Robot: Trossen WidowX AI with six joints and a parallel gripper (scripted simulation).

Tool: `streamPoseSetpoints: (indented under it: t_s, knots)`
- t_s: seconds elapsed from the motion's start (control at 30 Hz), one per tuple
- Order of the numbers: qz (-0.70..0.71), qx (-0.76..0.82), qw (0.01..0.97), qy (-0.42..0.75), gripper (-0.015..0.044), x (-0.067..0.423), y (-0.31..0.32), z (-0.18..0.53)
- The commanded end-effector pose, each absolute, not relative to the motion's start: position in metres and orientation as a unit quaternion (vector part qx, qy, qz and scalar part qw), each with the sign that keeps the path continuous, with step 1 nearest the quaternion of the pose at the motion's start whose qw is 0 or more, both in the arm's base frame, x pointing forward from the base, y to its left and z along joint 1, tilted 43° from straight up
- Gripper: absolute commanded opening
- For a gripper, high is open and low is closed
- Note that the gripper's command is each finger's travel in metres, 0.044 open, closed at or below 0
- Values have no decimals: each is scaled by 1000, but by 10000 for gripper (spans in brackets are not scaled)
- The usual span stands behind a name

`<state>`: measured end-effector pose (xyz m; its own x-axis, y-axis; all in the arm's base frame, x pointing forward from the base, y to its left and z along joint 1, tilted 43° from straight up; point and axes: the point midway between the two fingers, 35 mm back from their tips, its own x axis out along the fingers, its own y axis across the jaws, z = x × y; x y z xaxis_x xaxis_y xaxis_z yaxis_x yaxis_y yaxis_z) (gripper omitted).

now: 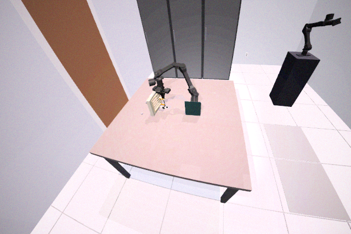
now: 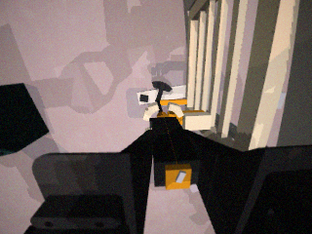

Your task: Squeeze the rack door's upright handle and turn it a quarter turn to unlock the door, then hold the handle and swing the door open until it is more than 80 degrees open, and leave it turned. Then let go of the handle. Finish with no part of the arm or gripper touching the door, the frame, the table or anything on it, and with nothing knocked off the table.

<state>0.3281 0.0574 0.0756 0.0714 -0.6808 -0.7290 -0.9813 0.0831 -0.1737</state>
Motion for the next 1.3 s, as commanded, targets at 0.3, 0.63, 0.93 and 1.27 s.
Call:
streamPoseSetpoints:
  t_s: [0.3,0.63,0.93,1.27]
  knots:
    - [134,-594,429,667,22,312,64,67]
    - [82,-559,474,676,22,297,72,58]
    - [36,-525,511,680,22,283,81,48]
    - [-13,-487,547,681,22,271,93,36]
